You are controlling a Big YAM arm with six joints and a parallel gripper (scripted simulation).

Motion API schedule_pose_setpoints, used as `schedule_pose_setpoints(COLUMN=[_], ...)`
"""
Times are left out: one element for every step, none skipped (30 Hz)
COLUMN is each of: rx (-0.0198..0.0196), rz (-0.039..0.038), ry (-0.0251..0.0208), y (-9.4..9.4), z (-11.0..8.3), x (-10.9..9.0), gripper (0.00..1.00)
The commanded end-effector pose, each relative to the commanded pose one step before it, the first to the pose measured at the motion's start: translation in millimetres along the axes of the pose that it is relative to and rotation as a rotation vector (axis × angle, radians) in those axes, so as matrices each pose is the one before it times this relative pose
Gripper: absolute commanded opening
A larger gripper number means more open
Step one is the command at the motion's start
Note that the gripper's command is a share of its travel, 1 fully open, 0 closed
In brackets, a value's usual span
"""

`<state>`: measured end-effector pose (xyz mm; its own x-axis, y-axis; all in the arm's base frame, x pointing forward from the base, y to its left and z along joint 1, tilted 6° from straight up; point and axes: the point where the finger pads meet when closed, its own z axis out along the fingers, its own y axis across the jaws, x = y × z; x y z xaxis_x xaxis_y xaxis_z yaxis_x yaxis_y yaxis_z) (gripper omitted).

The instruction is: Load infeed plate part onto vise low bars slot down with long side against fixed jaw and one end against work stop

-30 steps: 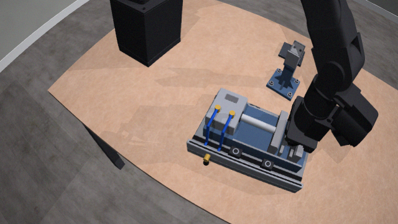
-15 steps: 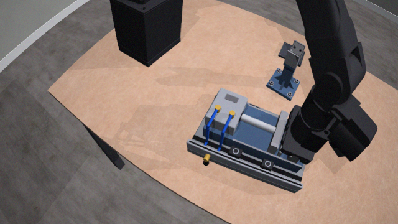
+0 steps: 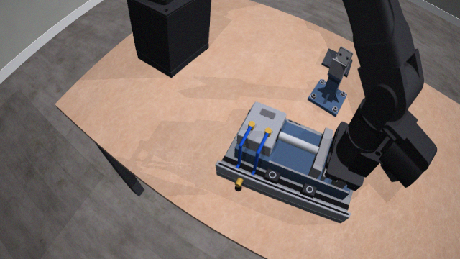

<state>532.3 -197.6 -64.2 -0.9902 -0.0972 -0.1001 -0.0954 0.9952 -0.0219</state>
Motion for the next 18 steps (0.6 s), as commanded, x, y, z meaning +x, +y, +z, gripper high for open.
schedule_pose_setpoints(rx=[0.02222, -0.00107, 0.00001, 0.00013, 0.00019, 0.00022, 0.00036, 0.00048, 0.00053, 0.00079, 0.00081, 0.00108, 0.00113, 0.00123, 0.00000, 0.00000, -0.01176, 0.00731], rz=[-0.00263, 0.00017, 0.00011, 0.00019, 0.00025, 0.00027, 0.00025, 0.00017, 0.00021, 0.00006, -0.00010, -0.00028, -0.00038, -0.00039, 0.00000, 0.00000, 0.00048, -0.00043], ry=[-0.05111, 0.00217, 0.00004, -0.00019, -0.00030, -0.00035, -0.00061, -0.00088, -0.00097, -0.00152, -0.00161, -0.00220, -0.00234, -0.00253, 0.00000, 0.00000, 0.02278, -0.01426], y=[-13.96, 0.21, -0.10, -0.18, -0.22, -0.25, -0.33, -0.36, -0.39, -0.46, -0.39, -0.46, -0.44, -0.49, 0.00, 0.00, 2.89, -0.86], z=[-25.16, -2.53, -1.09, -1.34, -1.54, -1.72, -1.96, -2.19, -2.36, -2.66, -2.79, -3.08, -3.20, -3.34, 0.00, 0.00, 11.09, -12.67], x=[-17.91, 0.54, 0.06, -0.05, -0.10, -0.12, -0.26, -0.41, -0.46, -0.78, -0.86, -1.21, -1.29, -1.40, 0.00, 0.00, 5.22, -1.78], gripper=[0.00, 0.00, 0.00, 0.00, 0.00, 0.00, 0.00, 0.00, 0.00, 0.00, 0.00, 0.00, 0.00, 0.00, 0.00, 0.00, 0.00, 0.00])
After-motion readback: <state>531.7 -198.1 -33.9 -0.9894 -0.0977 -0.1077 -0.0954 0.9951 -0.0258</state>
